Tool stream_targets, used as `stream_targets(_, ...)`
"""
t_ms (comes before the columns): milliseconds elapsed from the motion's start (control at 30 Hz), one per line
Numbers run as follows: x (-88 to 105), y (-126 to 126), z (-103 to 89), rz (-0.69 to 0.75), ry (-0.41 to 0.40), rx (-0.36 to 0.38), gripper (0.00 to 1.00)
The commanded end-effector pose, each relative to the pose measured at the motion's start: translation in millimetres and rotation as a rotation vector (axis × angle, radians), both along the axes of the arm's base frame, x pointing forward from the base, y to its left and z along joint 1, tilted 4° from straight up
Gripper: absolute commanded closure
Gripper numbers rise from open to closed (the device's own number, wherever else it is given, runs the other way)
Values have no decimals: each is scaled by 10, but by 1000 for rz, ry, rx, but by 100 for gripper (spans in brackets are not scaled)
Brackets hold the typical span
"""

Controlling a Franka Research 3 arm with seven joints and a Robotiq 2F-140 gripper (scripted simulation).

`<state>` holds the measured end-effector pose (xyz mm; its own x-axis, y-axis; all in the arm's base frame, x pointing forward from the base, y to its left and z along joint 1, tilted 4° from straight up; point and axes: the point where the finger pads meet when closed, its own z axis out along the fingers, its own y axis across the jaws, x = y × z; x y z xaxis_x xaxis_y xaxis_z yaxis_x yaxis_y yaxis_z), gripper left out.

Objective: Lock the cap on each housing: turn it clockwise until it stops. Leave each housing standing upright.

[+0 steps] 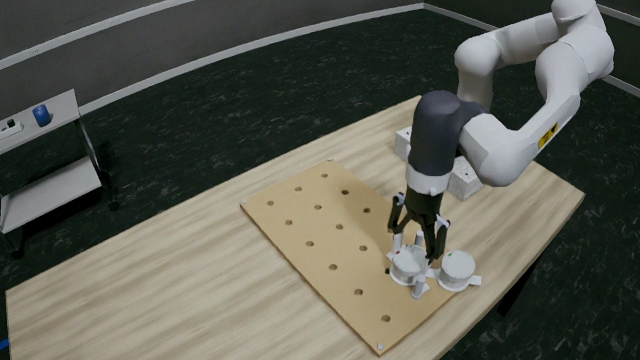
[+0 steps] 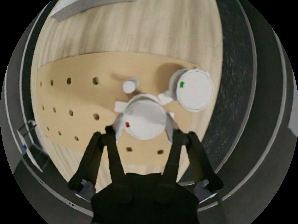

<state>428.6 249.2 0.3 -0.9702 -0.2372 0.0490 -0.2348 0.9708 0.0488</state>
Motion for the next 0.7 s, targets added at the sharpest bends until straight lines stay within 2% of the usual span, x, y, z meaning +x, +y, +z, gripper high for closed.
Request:
stream_targets(0, -13, 19, 1, -20, 4, -1, 90)
stream_targets(567, -13, 19, 1, -20, 4, -1, 90)
stream_targets(600, -13, 19, 1, -20, 4, -1, 22)
stream_targets(667, -13, 19, 1, -20, 4, -1, 22)
